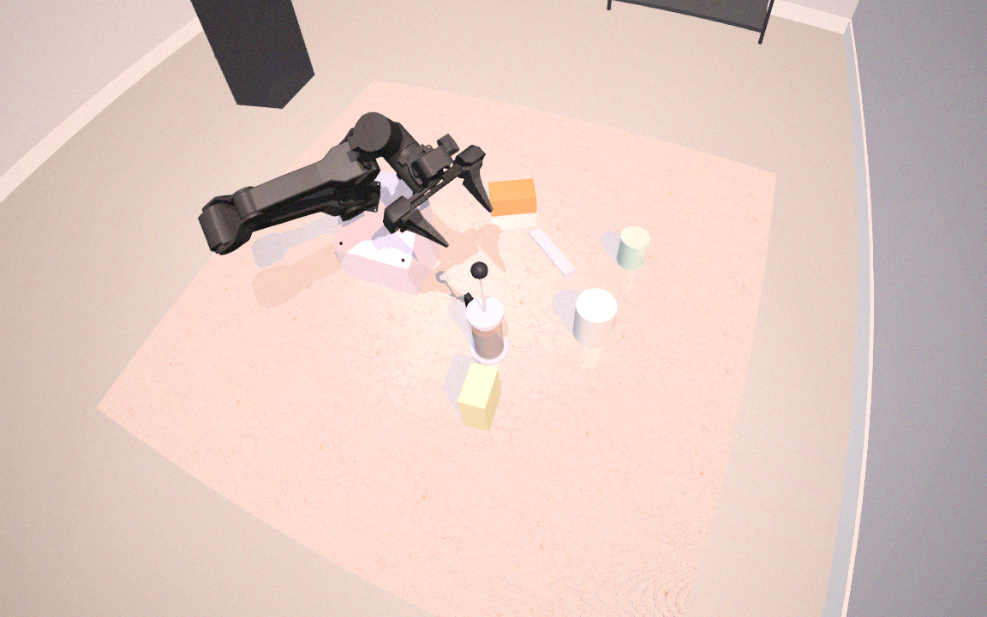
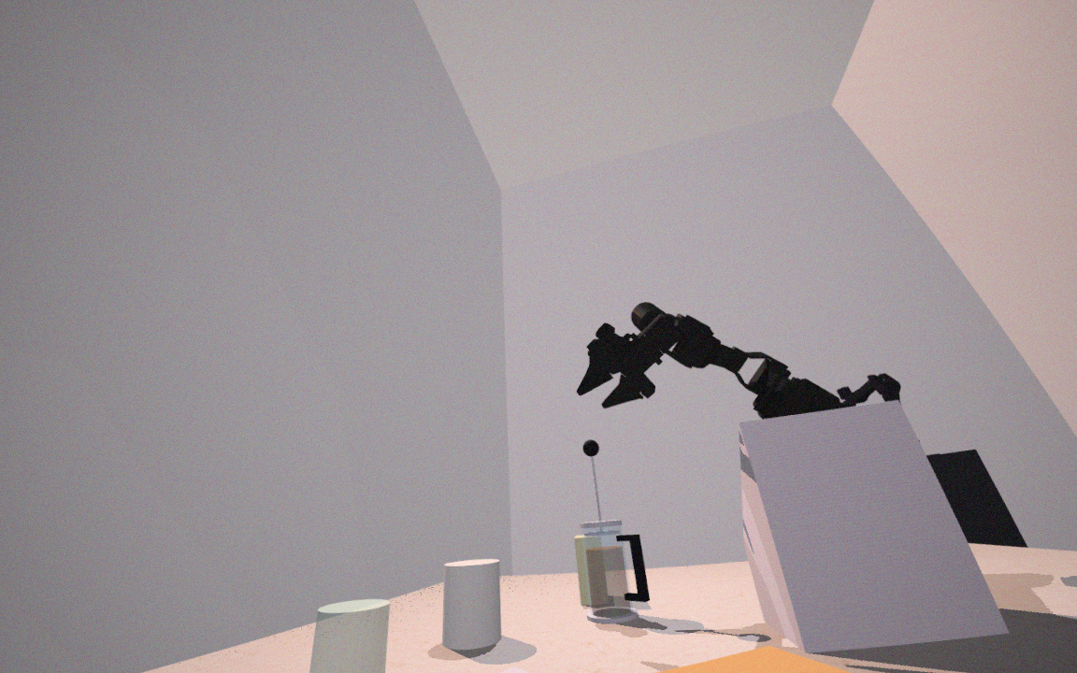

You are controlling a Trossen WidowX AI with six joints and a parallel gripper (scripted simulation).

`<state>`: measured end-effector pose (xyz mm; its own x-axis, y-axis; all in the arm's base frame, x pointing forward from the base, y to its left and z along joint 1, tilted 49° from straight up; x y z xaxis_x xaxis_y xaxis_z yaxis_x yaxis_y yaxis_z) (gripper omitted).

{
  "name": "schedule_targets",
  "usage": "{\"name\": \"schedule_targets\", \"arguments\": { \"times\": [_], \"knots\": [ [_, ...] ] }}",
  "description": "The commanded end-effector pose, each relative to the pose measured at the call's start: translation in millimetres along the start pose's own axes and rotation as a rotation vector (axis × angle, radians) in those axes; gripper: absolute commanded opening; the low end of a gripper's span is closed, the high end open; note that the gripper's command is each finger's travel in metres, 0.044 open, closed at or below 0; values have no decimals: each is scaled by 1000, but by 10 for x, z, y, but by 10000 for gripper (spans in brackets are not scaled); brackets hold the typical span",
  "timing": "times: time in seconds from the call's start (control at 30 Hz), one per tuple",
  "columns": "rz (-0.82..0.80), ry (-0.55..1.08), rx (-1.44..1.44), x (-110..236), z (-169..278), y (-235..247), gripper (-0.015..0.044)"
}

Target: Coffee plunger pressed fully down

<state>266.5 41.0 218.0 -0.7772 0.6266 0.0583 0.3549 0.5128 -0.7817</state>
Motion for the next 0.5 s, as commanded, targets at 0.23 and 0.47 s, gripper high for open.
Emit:
{"name": "schedule_targets", "arguments": {
  "times": [0.23, 0.47],
  "knots": [
    [40, 33, 58, -211, 600, 69, 440],
    [40, 33, 57, -261, 595, 68, 440]
  ]
}}
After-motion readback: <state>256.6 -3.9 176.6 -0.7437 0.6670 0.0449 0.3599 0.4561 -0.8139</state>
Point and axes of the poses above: the point midway between the two fingers, 35 mm back from their tips, its own x axis back along the fingers, its own y axis across the jaws, z = x × y, the point moved 3 cm from there along x, back along the fingers, and after that the axes turned 13 degrees about x, right-handed, at the moved point
